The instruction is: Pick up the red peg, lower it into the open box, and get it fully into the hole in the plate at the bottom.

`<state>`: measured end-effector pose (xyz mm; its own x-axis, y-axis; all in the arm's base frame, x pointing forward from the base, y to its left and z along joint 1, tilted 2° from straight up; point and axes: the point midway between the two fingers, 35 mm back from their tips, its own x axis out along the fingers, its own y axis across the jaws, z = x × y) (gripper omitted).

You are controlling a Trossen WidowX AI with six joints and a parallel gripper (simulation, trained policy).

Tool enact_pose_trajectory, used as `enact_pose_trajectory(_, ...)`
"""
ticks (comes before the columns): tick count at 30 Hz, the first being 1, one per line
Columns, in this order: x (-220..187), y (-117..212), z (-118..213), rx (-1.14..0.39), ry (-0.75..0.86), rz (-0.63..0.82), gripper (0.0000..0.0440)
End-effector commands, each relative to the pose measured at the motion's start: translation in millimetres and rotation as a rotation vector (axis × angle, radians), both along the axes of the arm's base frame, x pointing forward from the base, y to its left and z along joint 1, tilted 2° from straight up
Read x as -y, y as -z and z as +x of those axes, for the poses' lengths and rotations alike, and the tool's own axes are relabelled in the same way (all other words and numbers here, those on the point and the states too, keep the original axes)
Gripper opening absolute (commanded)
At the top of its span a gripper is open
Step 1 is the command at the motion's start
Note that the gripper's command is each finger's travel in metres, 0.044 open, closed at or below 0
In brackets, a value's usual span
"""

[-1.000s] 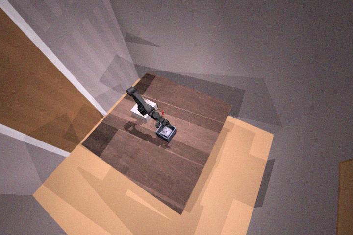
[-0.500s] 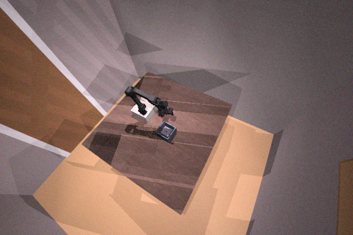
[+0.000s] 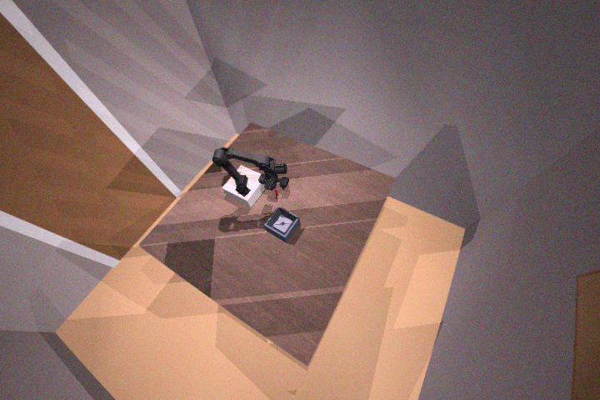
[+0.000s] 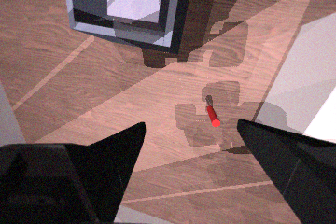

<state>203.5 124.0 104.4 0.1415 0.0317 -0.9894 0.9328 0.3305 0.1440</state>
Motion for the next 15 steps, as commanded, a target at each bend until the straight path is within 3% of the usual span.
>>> enact_pose_trajectory(1,3,13,-19,-0.082,-0.025,-0.077,0.0440)
enact_pose_trajectory(15,-1,65,-33,-0.195,-0.075,-0.165,0.0440)
